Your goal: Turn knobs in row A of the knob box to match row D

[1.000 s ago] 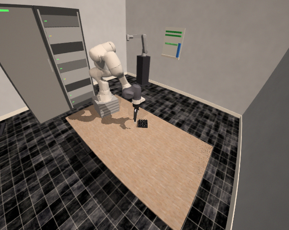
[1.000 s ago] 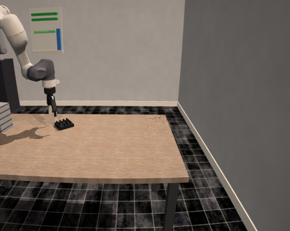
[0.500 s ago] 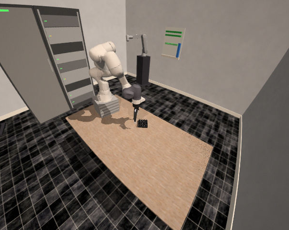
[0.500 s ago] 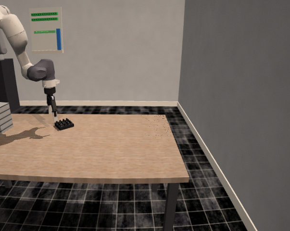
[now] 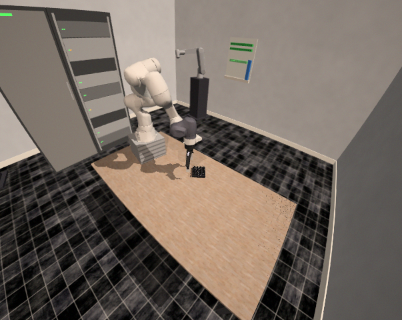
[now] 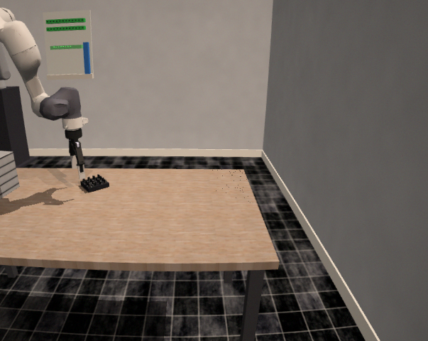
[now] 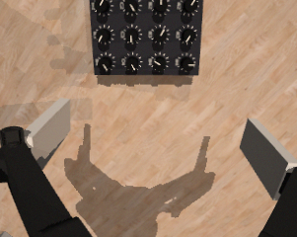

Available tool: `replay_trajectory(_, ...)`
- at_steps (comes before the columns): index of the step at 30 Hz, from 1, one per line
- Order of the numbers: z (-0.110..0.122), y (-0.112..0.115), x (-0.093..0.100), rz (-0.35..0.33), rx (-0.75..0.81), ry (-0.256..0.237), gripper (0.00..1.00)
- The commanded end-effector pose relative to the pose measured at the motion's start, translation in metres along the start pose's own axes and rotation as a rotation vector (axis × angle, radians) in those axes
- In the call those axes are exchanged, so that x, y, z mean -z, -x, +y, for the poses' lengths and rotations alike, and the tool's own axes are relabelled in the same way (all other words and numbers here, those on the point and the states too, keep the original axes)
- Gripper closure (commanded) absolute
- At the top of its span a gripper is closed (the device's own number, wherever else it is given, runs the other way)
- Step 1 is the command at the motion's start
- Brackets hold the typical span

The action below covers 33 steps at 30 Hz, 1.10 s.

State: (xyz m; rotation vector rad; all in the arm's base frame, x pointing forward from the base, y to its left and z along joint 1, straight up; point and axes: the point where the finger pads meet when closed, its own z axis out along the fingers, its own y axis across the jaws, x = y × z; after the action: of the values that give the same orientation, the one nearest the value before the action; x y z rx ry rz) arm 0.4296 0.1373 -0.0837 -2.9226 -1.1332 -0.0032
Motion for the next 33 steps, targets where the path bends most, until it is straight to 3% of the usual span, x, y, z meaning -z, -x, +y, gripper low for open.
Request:
replay_trajectory(1, 0.0009, 0.0012, -0.0001, 0.001, 0.0, 0.001, 0.0)
replay_trajectory(33, 0.0016, 0.0001, -0.0002, -0.001, -0.051, 0.001, 0.0)
